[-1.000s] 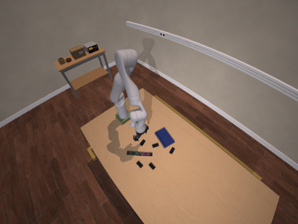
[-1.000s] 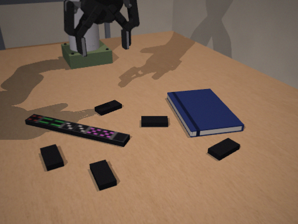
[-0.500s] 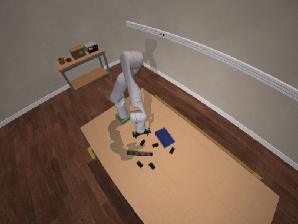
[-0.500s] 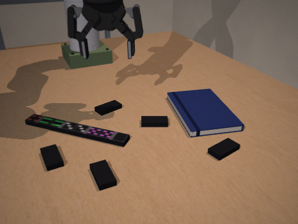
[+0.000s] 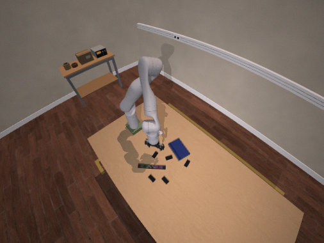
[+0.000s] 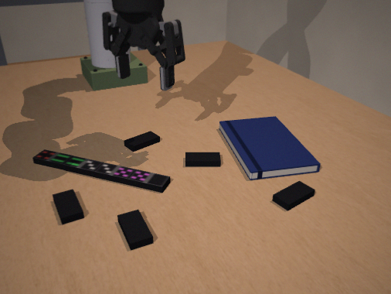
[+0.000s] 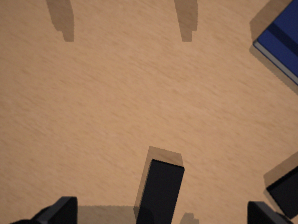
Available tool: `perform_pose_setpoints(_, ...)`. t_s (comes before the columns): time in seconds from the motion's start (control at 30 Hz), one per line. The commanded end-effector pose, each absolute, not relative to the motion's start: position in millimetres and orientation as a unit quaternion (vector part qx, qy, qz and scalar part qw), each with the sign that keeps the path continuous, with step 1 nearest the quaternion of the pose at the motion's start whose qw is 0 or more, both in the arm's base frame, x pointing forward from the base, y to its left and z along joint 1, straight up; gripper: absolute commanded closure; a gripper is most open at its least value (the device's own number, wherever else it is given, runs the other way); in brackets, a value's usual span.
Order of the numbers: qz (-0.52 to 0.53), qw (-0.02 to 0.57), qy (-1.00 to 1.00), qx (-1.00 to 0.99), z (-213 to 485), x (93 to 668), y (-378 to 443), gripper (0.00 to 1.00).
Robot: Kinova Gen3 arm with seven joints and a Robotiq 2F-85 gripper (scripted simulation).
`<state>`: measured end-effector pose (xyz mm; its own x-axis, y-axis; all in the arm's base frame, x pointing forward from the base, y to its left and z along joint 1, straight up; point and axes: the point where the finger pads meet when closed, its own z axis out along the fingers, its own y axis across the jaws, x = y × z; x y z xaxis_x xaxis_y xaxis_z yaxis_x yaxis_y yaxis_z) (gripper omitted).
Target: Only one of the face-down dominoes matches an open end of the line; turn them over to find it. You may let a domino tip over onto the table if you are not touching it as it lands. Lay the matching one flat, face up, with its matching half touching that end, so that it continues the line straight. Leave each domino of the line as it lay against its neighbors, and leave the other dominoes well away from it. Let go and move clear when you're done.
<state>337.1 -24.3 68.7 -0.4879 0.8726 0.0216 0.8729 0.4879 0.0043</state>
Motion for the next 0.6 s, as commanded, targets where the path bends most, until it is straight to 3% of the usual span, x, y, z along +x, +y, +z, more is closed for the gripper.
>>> perform_pose_setpoints(0.0, 0.001, 0.004, -0.826, -0.563, 66.9, 338.7, -23.9, 0.0)
perform_pose_setpoints(0.47, 0.0, 0.0, -0.798, -0.603, 65.6, 340.2, -23.9, 0.0)
perform_pose_setpoints(0.5, 0.0, 0.0, -0.798, -0.603, 65.6, 340.2, -23.9, 0.51)
perform_pose_setpoints(0.57, 0.0, 0.0, -0.798, -0.603, 65.6, 340.2, -23.9, 0.51)
